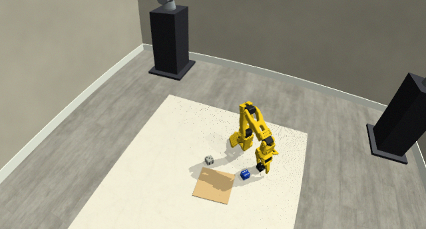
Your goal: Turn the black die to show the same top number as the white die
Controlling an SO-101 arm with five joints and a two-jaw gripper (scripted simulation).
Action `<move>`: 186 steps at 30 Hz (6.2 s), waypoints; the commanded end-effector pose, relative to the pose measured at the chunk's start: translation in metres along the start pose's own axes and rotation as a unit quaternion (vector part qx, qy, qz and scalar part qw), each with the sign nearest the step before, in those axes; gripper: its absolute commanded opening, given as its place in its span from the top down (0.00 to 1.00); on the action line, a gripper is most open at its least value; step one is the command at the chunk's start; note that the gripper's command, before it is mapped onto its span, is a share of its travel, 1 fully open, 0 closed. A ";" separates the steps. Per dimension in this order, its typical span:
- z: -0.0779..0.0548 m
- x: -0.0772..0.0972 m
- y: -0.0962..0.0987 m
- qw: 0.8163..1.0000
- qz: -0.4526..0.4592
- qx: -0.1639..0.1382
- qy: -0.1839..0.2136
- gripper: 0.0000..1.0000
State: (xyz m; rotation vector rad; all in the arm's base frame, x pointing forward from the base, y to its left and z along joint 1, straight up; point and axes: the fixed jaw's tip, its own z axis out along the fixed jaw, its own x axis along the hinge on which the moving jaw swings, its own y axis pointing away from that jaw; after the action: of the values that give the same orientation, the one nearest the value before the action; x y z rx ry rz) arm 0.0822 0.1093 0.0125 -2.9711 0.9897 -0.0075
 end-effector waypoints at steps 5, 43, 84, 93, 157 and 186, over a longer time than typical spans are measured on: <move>-0.006 -0.001 -0.010 1.000 0.000 0.030 -0.001 0.64; -0.067 -0.001 -0.007 1.000 0.000 0.030 -0.001 0.64; -0.123 -0.001 -0.013 0.963 0.000 0.268 -0.003 0.65; -0.126 -0.001 -0.013 0.961 0.000 0.277 -0.003 0.65; -0.113 -0.030 -0.040 0.735 0.666 0.081 -0.097 0.65; -0.095 -0.032 -0.041 0.709 0.702 0.039 -0.052 0.65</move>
State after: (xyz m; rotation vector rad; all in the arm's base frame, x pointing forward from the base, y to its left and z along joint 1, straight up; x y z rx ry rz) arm 0.0791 0.1554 0.1052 -1.3702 2.7074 0.1049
